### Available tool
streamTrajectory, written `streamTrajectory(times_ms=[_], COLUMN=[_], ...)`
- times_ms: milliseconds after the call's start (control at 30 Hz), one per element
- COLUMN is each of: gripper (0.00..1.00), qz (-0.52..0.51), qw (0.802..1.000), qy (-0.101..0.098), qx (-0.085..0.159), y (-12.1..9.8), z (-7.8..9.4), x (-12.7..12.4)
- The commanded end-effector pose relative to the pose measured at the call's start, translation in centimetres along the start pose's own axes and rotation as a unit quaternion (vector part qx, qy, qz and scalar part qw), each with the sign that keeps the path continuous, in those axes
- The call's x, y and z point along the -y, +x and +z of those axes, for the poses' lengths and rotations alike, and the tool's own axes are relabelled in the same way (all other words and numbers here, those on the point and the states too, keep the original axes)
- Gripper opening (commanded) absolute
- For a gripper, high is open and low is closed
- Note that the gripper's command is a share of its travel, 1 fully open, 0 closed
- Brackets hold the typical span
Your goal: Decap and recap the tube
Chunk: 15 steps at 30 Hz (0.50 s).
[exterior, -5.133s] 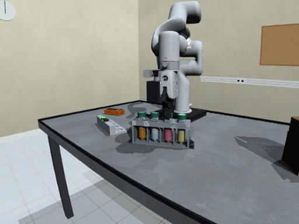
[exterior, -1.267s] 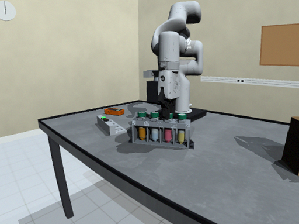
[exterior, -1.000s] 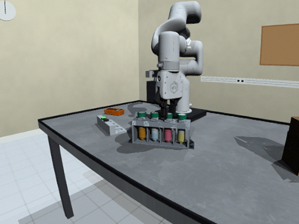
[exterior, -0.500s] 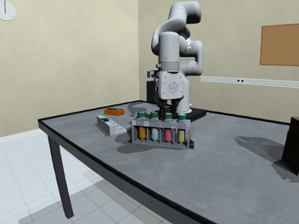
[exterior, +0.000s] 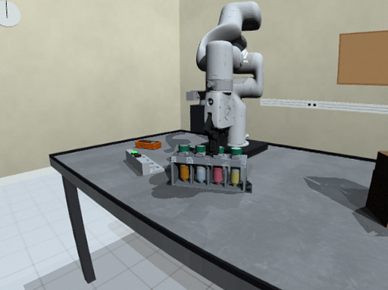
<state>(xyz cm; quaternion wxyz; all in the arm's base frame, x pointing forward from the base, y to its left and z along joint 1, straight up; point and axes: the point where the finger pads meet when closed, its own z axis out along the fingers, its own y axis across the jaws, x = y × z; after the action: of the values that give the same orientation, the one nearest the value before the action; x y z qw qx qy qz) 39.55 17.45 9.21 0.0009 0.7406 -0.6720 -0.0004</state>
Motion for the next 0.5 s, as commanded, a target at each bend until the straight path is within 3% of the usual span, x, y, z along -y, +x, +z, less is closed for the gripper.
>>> streamTrajectory(times_ms=[0, 233, 467], gripper=[0.46, 0.46, 0.46], qz=[-0.121, -0.287, -0.44], qw=[0.993, 0.958, 0.898], qy=[0.003, 0.003, 0.003], qx=[0.001, 0.0, 0.0], y=[-0.06, -0.06, -0.06], z=[-0.18, -0.18, -0.18], x=[0.18, 0.19, 0.19])
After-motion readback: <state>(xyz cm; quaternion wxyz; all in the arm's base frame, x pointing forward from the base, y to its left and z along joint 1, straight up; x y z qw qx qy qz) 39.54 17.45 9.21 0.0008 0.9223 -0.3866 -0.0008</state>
